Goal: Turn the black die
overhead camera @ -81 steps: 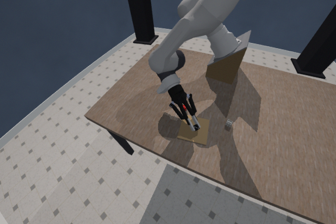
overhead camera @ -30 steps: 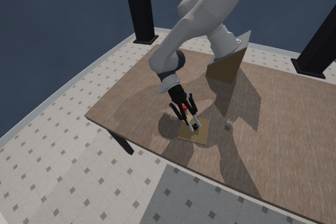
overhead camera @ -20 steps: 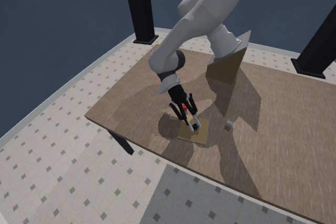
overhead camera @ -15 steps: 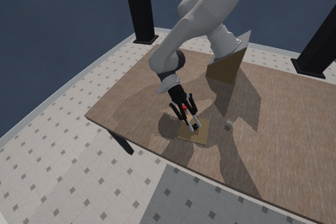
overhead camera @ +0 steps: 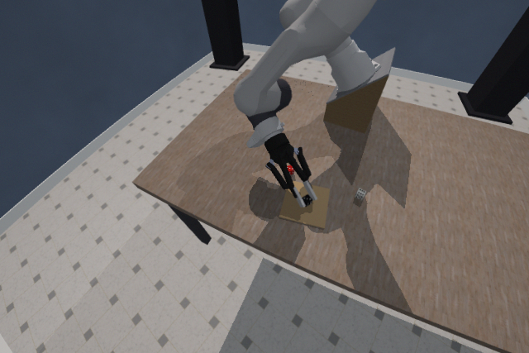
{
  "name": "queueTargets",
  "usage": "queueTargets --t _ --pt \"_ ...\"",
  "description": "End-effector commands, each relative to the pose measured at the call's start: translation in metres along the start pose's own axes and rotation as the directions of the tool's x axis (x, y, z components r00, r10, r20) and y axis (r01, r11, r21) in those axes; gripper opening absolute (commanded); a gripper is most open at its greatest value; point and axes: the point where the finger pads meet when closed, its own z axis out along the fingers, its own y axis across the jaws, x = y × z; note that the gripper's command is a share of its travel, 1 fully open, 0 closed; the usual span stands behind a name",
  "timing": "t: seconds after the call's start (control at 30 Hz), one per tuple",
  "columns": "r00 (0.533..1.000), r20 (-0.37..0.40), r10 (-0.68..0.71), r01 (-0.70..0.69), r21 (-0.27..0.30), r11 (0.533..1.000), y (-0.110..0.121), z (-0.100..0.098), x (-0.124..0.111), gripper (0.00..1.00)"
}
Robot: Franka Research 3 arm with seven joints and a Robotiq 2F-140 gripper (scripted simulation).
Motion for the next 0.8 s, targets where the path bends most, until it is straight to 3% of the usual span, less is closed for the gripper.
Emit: queueTargets --t 0.0,0.37,0.6,0.77 --pt "1.0 0.002 -0.003 0.003 0.001 1.0 0.0 0.001 0.0 0.25" --pt "1.0 0.002 -0.003 0.003 0.001 1.0 0.0 -0.017 0.0 0.25" --pt "1.0 0.002 -0.003 0.003 0.001 1.0 0.0 -0.042 0.0 0.25" --pt "1.0 0.002 -0.003 0.003 0.001 1.0 0.0 -0.049 0.0 0.25"
